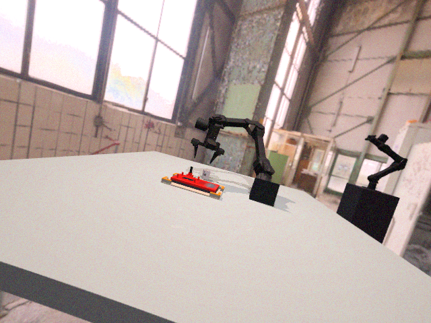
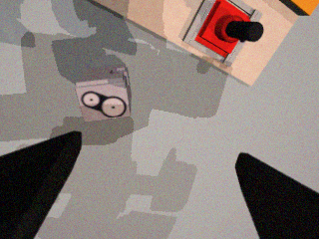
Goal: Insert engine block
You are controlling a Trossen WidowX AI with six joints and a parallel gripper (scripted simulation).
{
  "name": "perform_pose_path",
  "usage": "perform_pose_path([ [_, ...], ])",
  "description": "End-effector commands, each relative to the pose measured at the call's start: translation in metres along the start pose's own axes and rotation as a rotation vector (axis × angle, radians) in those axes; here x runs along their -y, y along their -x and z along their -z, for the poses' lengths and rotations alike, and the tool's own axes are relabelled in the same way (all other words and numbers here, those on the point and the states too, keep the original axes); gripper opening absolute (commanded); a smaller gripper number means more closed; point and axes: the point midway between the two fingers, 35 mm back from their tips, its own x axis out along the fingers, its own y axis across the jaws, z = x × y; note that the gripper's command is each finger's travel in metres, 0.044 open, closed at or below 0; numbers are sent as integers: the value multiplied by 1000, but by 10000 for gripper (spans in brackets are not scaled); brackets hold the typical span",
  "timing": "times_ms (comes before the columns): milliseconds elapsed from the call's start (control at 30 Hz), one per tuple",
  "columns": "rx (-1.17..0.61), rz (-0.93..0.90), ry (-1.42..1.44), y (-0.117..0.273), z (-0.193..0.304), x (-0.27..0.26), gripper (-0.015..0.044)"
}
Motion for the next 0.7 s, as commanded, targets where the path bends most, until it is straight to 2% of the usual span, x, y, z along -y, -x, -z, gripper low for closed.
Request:
perform_pose_path([
  [0,40,-59,137,7,-4,-18,440],
  [133,67,-104,233,13,-6,-32,440],
  [367,68,-106,237,13,-5,-32,440],
  [500,68,-106,237,-8,-6,-35,440],
  [667,67,-106,237,-11,-6,-35,440],
])
